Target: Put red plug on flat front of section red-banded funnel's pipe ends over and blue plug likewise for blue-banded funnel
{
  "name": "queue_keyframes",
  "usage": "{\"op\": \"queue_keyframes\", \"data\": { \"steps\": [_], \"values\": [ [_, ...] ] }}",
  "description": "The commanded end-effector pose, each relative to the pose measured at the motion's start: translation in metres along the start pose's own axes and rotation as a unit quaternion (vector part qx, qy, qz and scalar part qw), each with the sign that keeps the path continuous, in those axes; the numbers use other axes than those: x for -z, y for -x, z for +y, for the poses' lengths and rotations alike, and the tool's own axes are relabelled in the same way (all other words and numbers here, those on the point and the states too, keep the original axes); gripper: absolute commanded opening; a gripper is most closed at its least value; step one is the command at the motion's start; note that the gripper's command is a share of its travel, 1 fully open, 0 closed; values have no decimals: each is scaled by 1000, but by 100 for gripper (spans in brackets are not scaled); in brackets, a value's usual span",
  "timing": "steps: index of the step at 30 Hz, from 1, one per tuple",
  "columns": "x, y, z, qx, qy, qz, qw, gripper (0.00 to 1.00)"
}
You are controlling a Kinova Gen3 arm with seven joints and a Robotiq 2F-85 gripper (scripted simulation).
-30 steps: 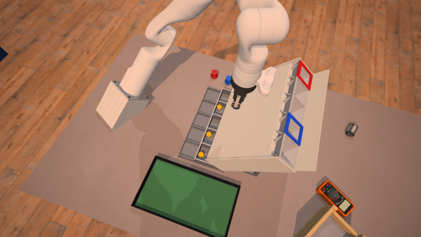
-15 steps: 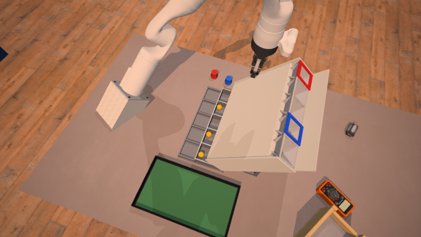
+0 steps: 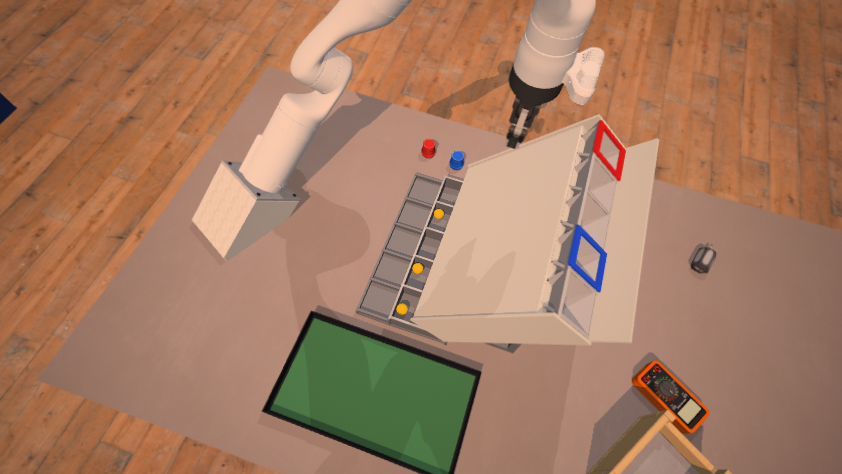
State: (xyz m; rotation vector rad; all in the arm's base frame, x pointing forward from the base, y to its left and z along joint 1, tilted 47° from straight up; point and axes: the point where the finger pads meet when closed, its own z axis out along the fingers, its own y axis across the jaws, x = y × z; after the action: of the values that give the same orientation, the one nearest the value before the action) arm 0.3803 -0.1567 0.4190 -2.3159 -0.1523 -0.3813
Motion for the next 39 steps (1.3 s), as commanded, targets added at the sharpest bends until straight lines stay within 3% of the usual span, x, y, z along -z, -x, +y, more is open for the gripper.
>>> {"op": "queue_keyframes", "data": {
  "steps": [1, 4, 10, 15, 16, 32, 33, 39],
  "values": [
    [2, -70, 0, 0, 1, 1, 1000, 0],
    [2, -86, 0, 0, 1, 1, 1000, 0],
    [4, -145, -1, 0, 1, 1, 1000, 0],
    [4, -148, -1, 0, 1, 1, 1000, 0],
    [4, -167, -2, 5, 5, 21, 1000, 0],
    [4, -167, -2, 5, 5, 21, 1000, 0],
    [-26, -167, -1, 5, 5, 22, 1000, 0],
    [-26, -167, -1, 5, 5, 22, 1000, 0]
  ]
}}
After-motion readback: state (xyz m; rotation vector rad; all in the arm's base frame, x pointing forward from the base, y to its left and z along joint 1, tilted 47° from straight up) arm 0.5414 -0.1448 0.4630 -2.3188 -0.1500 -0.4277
